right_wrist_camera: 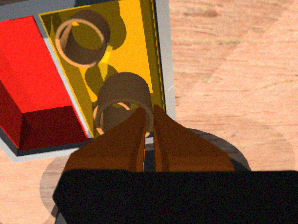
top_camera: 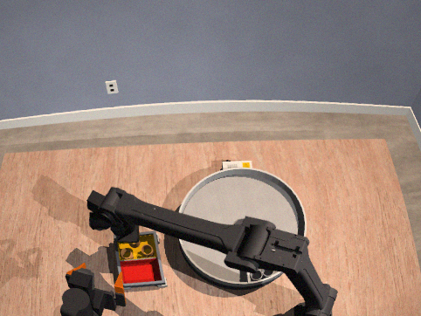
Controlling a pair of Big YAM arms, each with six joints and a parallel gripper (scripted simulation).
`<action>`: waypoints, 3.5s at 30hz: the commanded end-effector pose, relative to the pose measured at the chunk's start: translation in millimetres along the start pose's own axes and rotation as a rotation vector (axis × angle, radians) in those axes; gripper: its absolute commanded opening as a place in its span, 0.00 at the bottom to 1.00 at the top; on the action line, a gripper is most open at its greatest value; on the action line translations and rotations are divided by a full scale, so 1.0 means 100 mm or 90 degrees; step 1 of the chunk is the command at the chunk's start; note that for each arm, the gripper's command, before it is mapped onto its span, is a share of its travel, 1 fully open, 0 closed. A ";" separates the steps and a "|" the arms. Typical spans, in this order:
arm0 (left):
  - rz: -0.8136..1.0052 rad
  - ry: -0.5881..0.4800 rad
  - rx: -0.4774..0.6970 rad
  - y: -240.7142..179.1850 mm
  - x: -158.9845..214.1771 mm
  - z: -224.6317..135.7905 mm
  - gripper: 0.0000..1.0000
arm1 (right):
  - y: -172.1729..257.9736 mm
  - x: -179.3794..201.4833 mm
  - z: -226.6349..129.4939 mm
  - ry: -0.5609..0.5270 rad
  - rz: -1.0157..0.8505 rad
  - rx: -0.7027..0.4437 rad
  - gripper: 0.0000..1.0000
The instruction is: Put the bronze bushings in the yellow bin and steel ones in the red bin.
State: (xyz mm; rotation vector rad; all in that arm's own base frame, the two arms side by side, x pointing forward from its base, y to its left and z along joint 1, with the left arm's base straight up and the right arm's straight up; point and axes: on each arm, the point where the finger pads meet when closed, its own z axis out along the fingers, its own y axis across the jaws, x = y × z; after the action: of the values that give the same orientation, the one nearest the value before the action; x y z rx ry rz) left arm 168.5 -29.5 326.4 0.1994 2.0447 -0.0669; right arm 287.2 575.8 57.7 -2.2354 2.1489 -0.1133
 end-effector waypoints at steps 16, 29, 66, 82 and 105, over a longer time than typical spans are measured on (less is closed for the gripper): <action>-0.018 -0.044 -0.007 0.06 -0.27 -0.27 1.00 | -0.06 -0.18 0.33 -0.038 0.013 0.022 0.00; -0.018 -0.044 -0.007 0.06 -0.28 -0.27 1.00 | -0.04 -0.15 0.36 -0.028 0.007 0.017 0.00; -0.018 -0.045 -0.007 0.06 -0.28 -0.27 1.00 | -0.08 -0.31 -0.41 -0.072 0.014 0.040 0.18; 0.006 -0.042 0.055 -0.15 -0.26 0.12 1.00 | 0.15 1.02 -0.49 -0.154 0.222 0.060 1.00; 0.146 -0.186 0.486 -2.16 -0.29 0.32 1.00 | 0.73 3.58 -0.98 -0.323 0.536 0.122 1.00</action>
State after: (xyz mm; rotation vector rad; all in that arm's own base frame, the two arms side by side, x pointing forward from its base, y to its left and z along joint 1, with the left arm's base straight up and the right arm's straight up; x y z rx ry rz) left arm 177.8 -232.1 319.8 0.8159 1.6706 -0.6550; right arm 223.0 237.1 153.6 -1.0504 2.3816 0.2232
